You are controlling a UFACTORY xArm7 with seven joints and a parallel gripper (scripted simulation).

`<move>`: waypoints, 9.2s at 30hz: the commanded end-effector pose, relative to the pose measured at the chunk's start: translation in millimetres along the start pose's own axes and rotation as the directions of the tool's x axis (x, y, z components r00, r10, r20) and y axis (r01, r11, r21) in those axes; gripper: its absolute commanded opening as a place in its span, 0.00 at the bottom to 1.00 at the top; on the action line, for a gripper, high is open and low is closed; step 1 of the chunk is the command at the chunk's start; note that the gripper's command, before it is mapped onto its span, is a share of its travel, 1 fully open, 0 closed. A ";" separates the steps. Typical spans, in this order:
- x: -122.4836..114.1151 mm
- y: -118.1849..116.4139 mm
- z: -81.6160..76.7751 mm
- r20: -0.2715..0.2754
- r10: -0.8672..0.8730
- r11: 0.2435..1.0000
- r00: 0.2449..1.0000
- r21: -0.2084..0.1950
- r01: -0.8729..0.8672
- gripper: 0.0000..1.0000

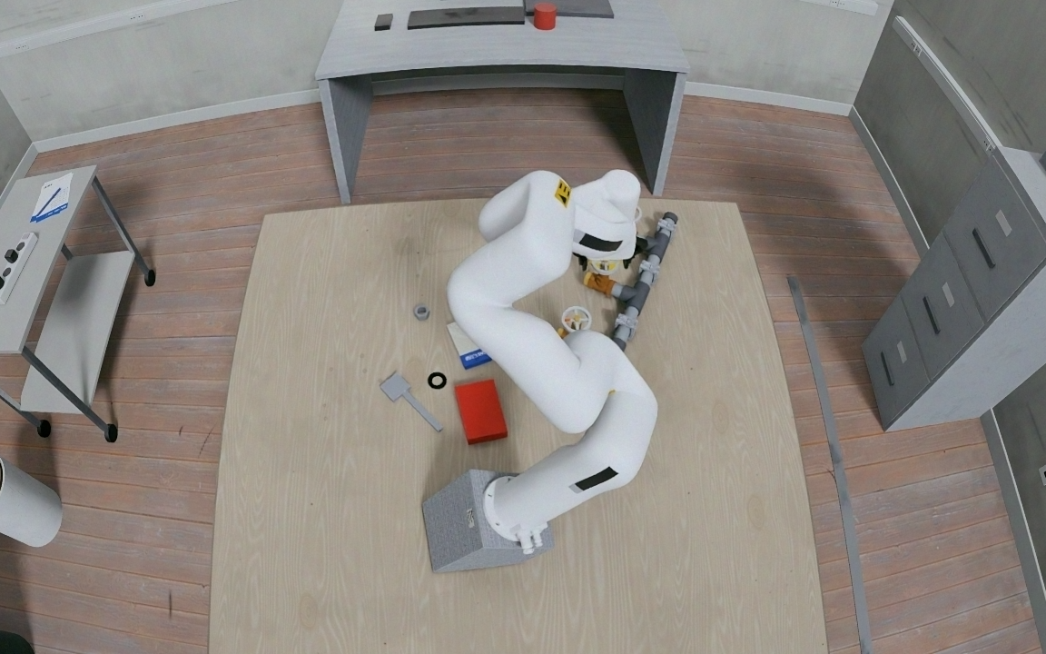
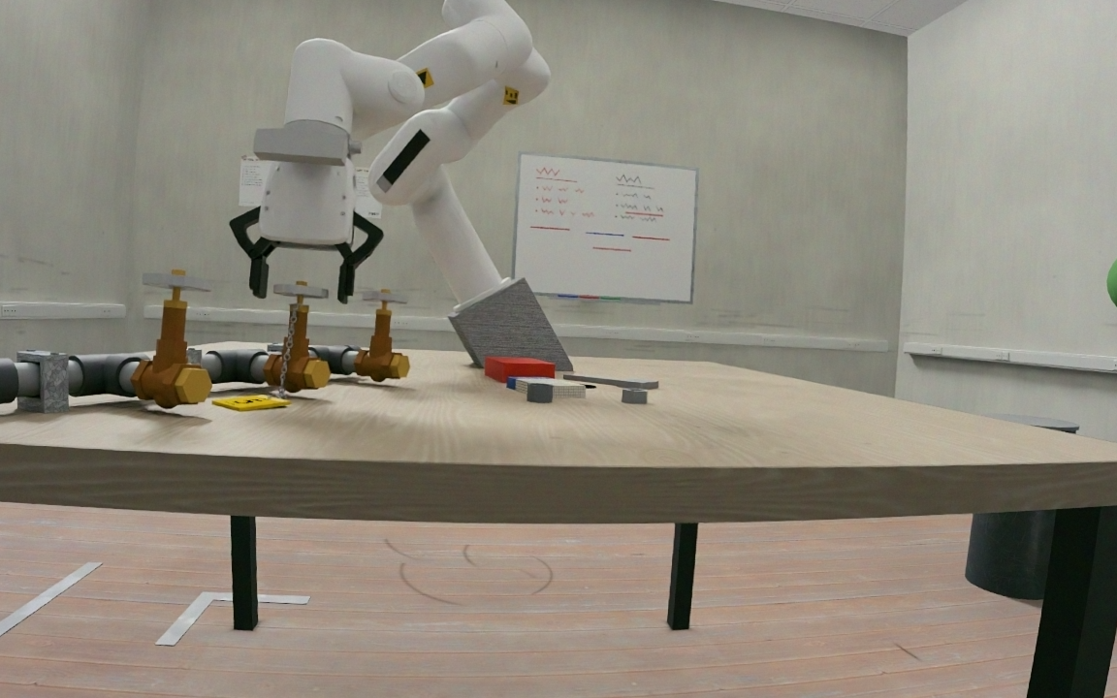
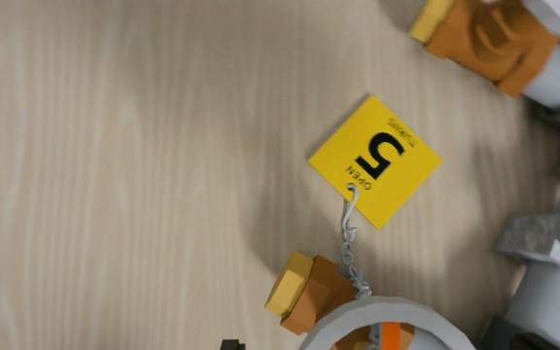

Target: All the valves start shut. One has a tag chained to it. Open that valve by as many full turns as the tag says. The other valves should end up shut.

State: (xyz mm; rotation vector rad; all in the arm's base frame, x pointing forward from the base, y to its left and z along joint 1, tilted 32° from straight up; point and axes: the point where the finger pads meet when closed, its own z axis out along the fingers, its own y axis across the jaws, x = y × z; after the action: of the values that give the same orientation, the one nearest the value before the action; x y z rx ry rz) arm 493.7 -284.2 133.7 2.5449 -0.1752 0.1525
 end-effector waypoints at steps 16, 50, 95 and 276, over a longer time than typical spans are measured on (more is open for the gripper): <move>1.7 0.6 -1.9 -0.013 0.840 0.542 0.542 -0.007 -0.840 1.00; 1.7 0.6 -1.9 -0.020 0.998 0.064 0.065 -0.043 -0.997 0.00; 1.7 0.6 -1.9 0.025 0.501 0.865 0.865 -0.044 -0.500 0.00; 1.7 0.6 -1.9 -0.020 0.998 0.064 0.065 -0.043 -0.997 0.00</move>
State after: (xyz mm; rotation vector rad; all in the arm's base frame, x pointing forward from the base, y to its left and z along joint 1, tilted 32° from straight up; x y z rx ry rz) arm 493.1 -284.4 133.4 1.8064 -1.9745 0.6389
